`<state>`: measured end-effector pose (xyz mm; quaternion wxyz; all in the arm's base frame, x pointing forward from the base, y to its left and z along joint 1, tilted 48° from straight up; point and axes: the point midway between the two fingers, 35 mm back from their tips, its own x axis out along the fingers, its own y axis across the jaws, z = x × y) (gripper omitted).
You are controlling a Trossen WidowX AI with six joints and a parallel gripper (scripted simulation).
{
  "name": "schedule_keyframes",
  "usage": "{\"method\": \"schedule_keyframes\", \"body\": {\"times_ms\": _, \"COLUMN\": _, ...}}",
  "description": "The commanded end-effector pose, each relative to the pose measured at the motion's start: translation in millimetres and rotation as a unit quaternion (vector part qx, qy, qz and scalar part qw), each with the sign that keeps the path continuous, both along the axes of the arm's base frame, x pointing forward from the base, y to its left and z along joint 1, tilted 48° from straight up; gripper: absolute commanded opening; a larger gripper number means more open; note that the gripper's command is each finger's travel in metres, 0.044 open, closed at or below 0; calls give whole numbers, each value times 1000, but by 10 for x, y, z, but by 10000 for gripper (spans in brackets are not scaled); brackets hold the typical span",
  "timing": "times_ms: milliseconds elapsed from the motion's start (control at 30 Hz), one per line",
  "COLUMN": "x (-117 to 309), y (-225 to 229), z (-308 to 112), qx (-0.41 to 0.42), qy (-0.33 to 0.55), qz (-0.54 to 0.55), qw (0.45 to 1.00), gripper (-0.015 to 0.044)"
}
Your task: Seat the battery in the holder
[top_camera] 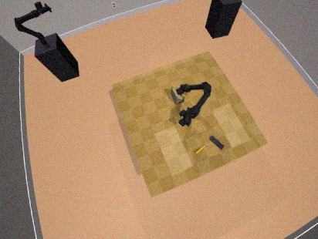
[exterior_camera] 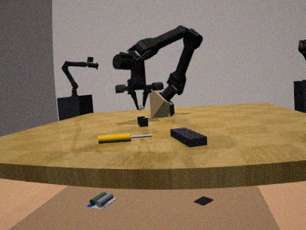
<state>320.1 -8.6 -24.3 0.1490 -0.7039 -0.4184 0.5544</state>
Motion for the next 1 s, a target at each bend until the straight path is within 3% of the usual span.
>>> {"method": "schedule_keyframes", "body": {"times_ms": 0, "x": 23, "y": 54, "z": -28, "qx": 9, "qy": -18, "qz": -19, "qw": 1000, "gripper": 64}}
{"method": "schedule_keyframes", "body": {"times_ms": 967, "x": 15, "y": 232, "z": -189, "qx": 51, "qy": -79, "qz": -86, "qw": 992, "gripper": 64}}
